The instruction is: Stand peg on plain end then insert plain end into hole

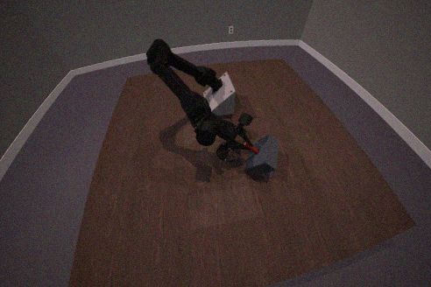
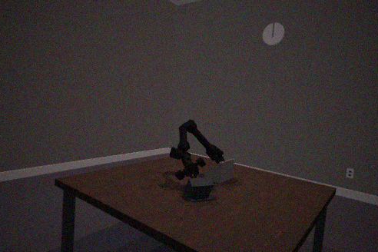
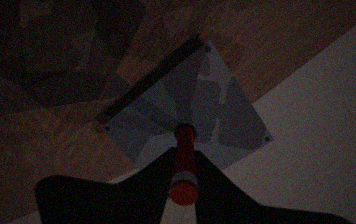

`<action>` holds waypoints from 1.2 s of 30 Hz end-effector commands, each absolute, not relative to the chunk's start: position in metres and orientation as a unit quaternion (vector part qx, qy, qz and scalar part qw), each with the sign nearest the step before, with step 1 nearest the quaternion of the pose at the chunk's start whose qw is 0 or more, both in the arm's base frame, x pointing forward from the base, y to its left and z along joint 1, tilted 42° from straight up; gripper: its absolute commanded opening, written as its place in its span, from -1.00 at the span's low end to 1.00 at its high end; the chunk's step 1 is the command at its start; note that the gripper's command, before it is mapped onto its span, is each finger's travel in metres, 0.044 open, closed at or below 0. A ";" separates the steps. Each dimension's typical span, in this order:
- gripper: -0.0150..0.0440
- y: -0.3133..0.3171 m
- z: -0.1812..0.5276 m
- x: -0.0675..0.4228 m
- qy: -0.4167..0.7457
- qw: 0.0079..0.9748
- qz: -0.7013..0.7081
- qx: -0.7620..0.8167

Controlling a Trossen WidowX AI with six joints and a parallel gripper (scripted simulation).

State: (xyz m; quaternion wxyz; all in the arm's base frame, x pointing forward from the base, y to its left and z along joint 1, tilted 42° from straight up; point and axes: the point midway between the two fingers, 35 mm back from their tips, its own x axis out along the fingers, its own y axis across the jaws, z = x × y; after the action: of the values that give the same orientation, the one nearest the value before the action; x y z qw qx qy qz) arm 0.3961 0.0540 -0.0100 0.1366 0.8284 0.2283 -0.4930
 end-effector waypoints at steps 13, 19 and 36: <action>-0.49 0.056 -0.020 0.401 0.226 0.136 -0.493 0.829; -0.49 0.057 -0.023 0.403 0.226 0.136 -0.493 0.829; -0.49 0.058 -0.025 0.403 0.228 0.137 -0.493 0.828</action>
State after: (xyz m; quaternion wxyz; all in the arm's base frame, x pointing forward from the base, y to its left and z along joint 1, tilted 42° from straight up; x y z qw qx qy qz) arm 0.4030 0.0579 -0.0248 0.1365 0.8282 0.2283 -0.4932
